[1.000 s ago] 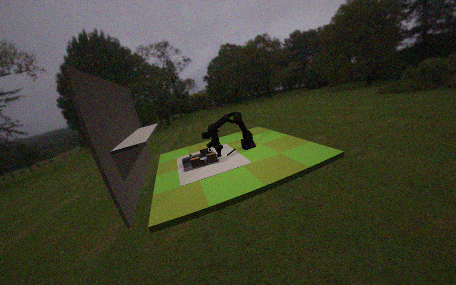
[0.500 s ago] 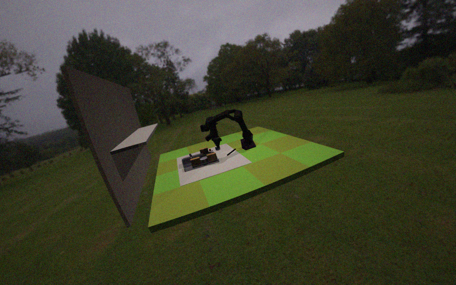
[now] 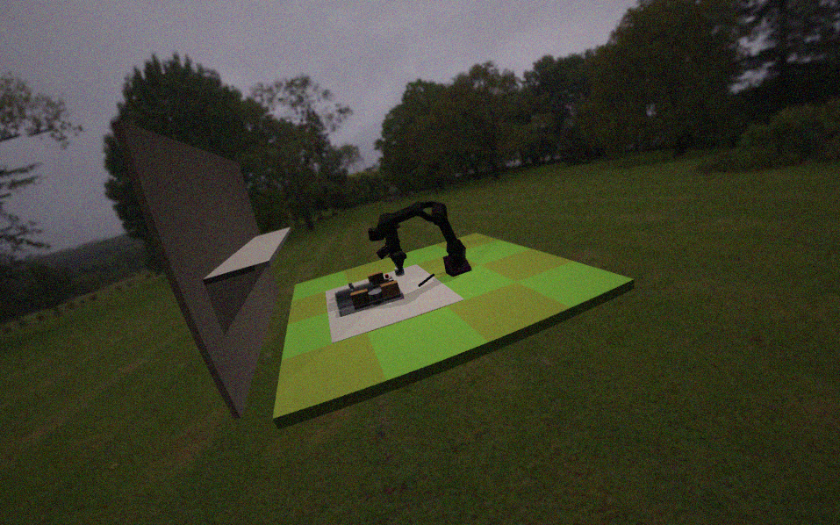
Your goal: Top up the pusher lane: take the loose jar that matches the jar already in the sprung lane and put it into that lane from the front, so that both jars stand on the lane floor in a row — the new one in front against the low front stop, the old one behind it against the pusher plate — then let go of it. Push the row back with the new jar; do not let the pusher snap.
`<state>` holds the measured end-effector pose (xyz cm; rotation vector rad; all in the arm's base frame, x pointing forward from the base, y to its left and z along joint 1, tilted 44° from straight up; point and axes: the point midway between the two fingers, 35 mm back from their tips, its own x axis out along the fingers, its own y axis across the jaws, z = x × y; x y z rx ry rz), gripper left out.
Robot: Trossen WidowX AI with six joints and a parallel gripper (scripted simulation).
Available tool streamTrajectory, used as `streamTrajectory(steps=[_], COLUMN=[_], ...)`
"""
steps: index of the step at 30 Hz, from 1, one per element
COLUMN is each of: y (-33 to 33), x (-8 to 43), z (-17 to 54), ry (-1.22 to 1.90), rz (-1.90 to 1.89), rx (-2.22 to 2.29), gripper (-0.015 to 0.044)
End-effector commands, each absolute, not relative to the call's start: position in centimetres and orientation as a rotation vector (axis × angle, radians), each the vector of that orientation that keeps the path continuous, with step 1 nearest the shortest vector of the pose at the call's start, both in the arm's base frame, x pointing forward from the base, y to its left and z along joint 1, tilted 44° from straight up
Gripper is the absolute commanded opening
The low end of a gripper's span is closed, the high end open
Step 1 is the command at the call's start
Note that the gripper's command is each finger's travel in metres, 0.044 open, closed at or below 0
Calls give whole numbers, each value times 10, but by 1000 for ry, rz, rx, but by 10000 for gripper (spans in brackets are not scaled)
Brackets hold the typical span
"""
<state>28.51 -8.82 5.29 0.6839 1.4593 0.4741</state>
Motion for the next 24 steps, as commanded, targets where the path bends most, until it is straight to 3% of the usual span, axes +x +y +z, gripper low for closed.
streamTrajectory(steps=[1,24], y=[-74,-57], x=[290,295], z=[40,22], ry=[1469,1468], rz=[469,469], rx=[703,704], gripper=[0,0])
